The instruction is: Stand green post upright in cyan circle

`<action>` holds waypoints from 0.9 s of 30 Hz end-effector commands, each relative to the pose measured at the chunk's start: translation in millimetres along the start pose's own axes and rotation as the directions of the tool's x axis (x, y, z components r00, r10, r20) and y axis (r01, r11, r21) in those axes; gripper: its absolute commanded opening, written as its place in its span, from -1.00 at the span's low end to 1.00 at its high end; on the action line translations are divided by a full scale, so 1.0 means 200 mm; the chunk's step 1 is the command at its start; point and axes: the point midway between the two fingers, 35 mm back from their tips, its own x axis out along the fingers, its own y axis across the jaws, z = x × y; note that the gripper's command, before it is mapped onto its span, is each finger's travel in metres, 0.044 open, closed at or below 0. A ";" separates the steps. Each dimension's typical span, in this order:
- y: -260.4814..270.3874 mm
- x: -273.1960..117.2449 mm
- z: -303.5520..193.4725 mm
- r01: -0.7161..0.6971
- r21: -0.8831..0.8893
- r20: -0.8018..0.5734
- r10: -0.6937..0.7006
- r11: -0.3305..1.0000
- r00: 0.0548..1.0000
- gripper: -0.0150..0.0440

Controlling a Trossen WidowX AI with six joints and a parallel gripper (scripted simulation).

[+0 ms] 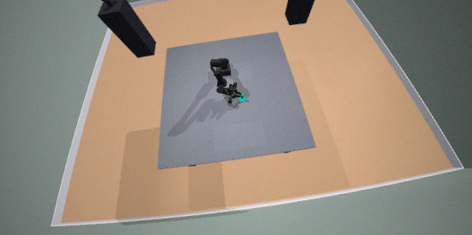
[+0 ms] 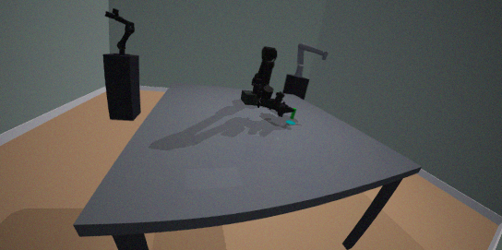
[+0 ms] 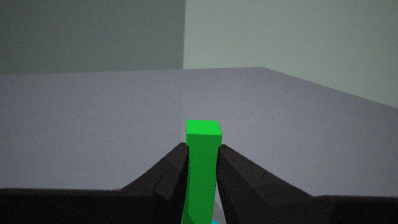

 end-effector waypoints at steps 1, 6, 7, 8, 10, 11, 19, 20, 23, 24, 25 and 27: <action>0.00 0.00 -0.03 -0.003 -0.008 0.003 0.003 1.000 1.000 -0.42; 0.00 0.01 -0.10 -0.001 -0.002 0.001 0.001 1.000 1.000 -0.42; 0.00 0.01 -0.11 0.000 -0.002 0.000 0.000 1.000 1.000 -0.42; 0.00 0.01 -0.12 0.000 -0.001 0.000 0.000 1.000 1.000 -0.42; 0.00 0.01 -0.12 0.000 -0.001 0.000 0.000 1.000 1.000 -0.42; 0.00 0.01 -0.12 0.000 -0.001 0.000 0.000 1.000 1.000 -0.42; 0.00 0.01 -0.12 0.000 -0.001 0.000 0.000 1.000 1.000 -0.42; 0.00 0.01 -0.12 0.000 -0.001 0.000 0.000 1.000 1.000 -0.33; 0.00 0.01 -0.12 0.000 -0.001 0.000 0.000 1.000 1.000 -0.06; 0.00 0.01 -0.12 0.000 -0.001 0.000 0.000 1.000 1.000 0.03; 0.00 0.01 -0.12 0.000 -0.001 0.000 0.000 1.000 1.000 0.12; 0.00 0.01 -0.12 0.000 -0.001 0.000 0.000 1.000 1.000 0.30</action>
